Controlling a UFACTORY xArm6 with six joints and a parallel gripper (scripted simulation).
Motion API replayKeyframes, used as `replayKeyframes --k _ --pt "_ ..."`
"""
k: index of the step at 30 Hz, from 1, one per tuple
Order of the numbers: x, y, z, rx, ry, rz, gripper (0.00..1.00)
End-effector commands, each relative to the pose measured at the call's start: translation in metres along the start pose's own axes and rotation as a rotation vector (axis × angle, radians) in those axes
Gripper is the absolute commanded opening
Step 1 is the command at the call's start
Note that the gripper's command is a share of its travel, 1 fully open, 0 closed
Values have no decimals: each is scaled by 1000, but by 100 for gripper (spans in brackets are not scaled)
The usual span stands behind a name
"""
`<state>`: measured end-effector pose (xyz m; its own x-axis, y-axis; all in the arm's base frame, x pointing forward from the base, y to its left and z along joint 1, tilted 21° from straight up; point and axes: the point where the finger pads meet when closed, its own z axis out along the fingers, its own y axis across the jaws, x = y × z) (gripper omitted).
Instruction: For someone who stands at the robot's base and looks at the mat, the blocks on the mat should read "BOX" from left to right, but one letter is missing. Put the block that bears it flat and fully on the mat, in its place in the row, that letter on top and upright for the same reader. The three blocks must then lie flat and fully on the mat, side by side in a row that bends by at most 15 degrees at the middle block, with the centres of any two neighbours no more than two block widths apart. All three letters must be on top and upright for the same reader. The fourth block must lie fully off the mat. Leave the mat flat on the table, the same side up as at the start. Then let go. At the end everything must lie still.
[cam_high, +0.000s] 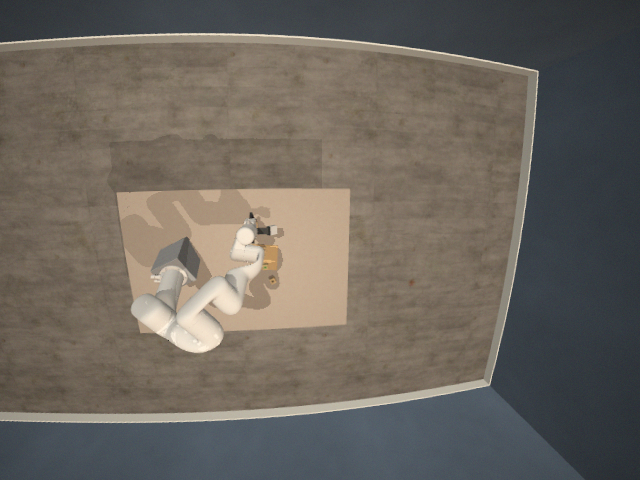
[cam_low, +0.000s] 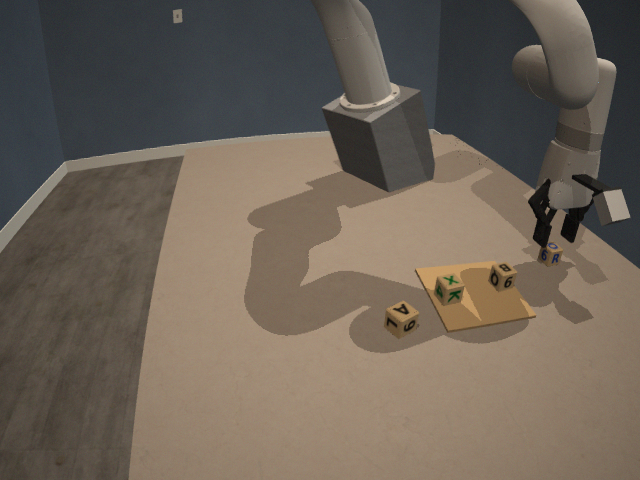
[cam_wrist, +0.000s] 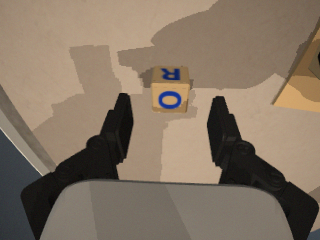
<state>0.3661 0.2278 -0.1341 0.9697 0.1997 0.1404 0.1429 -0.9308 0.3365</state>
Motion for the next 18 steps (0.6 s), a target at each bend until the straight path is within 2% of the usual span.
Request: replayKeyframes --k 1,18 --pt "1 -1 -1 2 3 0 69" --pt "3 -2 -1 2 3 0 69"
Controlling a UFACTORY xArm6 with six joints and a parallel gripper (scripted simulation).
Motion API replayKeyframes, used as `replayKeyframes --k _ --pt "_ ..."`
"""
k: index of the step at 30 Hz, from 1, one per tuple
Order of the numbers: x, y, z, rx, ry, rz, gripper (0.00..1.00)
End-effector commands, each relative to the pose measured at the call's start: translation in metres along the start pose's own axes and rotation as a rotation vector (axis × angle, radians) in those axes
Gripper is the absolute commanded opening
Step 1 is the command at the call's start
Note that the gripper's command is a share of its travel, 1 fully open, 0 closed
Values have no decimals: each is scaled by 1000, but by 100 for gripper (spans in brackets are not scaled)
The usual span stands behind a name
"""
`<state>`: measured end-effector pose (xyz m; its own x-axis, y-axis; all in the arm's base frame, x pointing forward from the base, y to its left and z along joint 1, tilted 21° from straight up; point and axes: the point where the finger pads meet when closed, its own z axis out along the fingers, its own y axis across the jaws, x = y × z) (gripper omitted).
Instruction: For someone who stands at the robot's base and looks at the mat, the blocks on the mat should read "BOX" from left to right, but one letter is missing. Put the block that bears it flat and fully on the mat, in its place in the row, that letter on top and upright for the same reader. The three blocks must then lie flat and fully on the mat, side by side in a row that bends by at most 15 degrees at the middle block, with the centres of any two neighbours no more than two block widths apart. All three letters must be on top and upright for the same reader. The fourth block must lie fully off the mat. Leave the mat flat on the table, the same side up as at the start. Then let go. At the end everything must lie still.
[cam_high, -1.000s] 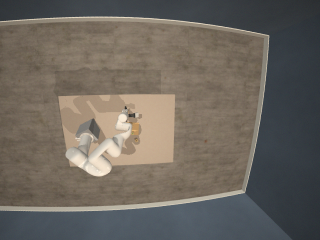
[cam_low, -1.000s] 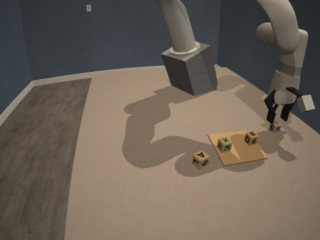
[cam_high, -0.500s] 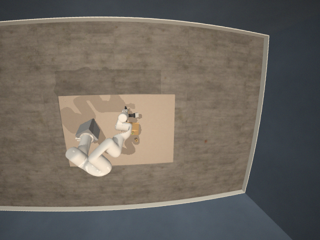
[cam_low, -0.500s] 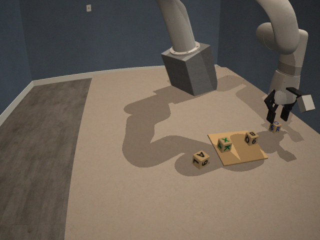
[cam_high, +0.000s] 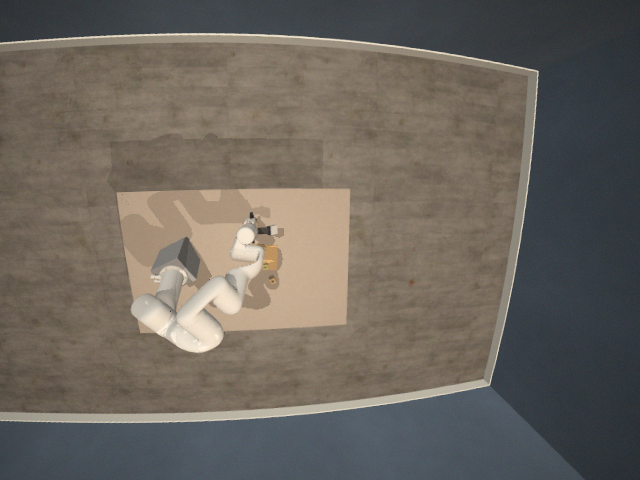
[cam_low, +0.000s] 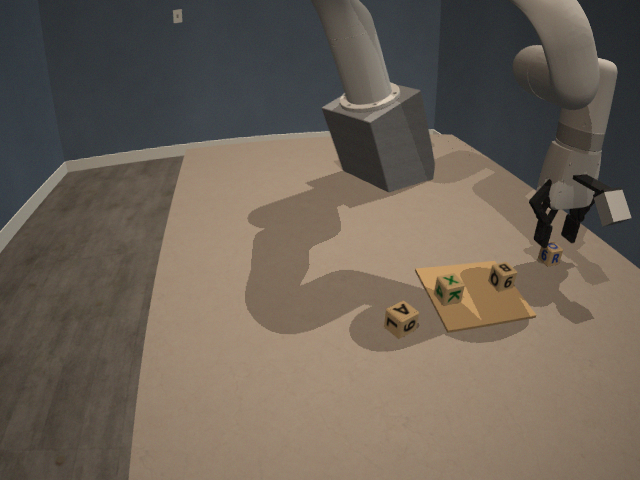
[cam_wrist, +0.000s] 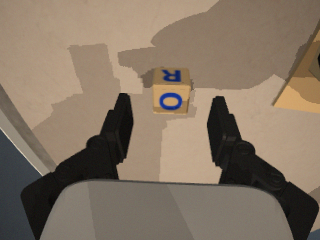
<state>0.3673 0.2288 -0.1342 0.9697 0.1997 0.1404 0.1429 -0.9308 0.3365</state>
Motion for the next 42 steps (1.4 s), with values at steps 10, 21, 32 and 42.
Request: replayKeyframes --k 10,21,32,42 --pt "1 -1 -1 2 3 0 69" --pt "1 -1 -1 2 3 0 69" --pt "1 -1 -1 2 3 0 69" --pt "1 -1 8 2 3 0 69"
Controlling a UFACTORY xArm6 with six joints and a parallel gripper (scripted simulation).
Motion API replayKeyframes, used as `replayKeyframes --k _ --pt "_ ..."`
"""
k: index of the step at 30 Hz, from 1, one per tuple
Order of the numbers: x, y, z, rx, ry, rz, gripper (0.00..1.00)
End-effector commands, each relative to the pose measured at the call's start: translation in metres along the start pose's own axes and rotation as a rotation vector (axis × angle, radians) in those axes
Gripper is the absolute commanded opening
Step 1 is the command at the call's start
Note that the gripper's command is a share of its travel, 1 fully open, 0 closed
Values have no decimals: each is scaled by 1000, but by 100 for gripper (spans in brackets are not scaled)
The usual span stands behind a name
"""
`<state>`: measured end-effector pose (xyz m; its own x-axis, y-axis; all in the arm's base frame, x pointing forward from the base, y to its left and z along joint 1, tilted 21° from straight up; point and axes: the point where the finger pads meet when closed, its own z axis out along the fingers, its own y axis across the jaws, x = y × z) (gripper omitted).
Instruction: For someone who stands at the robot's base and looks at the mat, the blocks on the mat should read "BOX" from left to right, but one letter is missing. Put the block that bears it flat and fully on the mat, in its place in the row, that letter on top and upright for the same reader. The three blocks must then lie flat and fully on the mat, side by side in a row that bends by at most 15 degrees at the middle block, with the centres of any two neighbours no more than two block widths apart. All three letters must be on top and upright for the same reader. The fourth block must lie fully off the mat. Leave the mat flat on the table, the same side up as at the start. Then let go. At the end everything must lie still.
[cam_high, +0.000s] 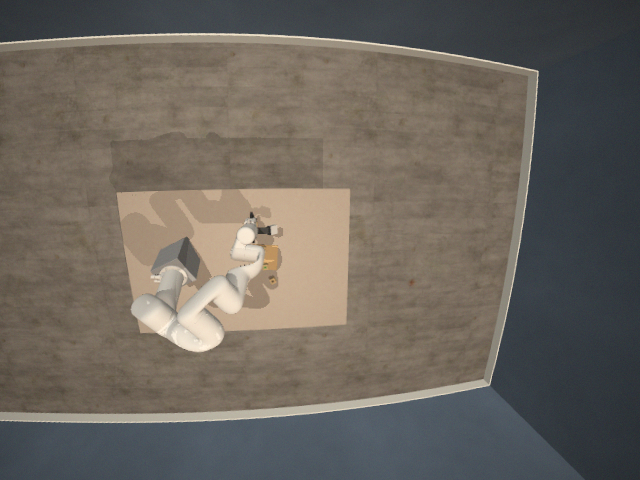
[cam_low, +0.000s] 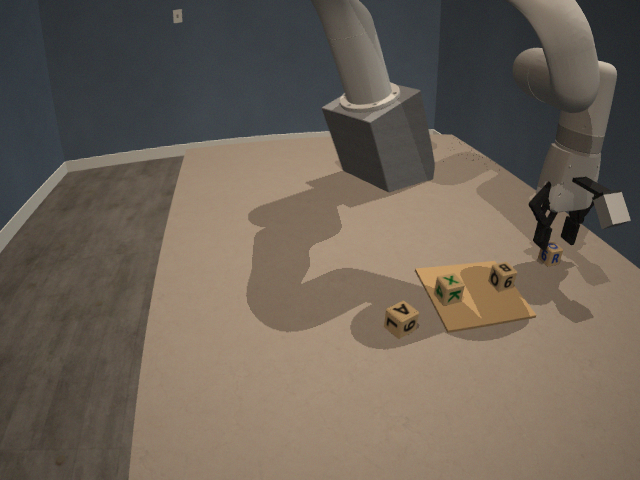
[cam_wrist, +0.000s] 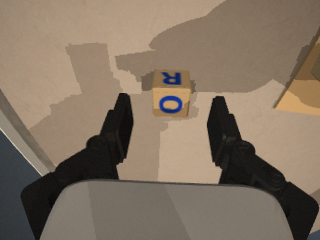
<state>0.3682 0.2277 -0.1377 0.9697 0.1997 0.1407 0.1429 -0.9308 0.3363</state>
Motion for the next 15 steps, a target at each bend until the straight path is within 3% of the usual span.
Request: replayKeyframes --k 1,15 --pt "1 -1 6 2 3 0 69" --pt "1 -1 27 2 3 0 69"
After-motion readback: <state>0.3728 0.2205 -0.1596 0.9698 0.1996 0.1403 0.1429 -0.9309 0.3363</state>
